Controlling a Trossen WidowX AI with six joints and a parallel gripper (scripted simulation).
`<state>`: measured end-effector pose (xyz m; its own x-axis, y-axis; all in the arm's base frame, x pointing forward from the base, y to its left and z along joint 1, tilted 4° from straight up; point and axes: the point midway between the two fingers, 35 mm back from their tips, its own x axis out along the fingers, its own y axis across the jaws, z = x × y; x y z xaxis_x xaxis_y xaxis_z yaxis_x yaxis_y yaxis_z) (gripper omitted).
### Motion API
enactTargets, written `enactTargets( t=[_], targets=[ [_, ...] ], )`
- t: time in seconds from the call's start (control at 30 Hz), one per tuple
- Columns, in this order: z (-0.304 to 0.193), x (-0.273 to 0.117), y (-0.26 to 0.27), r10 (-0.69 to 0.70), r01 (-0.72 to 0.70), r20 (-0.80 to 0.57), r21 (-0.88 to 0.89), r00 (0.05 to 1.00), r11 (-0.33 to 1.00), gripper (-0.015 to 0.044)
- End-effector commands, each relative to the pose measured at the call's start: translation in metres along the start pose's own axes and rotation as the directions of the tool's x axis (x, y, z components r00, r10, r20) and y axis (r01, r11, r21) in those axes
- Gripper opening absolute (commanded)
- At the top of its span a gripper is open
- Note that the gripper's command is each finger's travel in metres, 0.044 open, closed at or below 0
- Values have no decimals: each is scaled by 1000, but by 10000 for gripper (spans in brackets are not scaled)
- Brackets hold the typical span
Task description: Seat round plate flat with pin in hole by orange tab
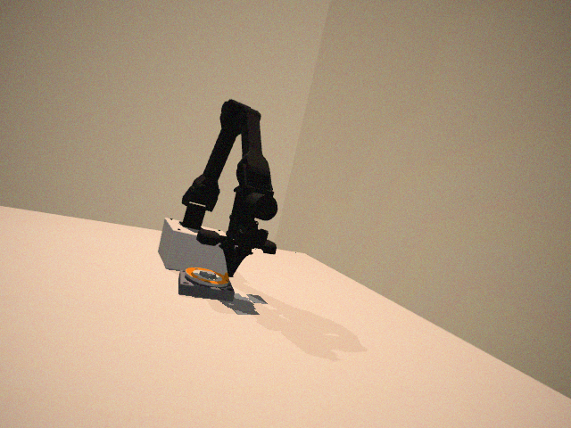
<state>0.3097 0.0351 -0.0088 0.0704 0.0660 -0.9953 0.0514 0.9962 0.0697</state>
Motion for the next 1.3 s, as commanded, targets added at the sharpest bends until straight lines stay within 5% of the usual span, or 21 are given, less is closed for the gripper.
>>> enactTargets(
  t=[0.0,1.27],
  targets=[
    [-7,3,0,-2,2,-18,5,1000,1000,0],
    [-21,2,1,-2,2,-19,5,1000,1000,0]
  ],
)
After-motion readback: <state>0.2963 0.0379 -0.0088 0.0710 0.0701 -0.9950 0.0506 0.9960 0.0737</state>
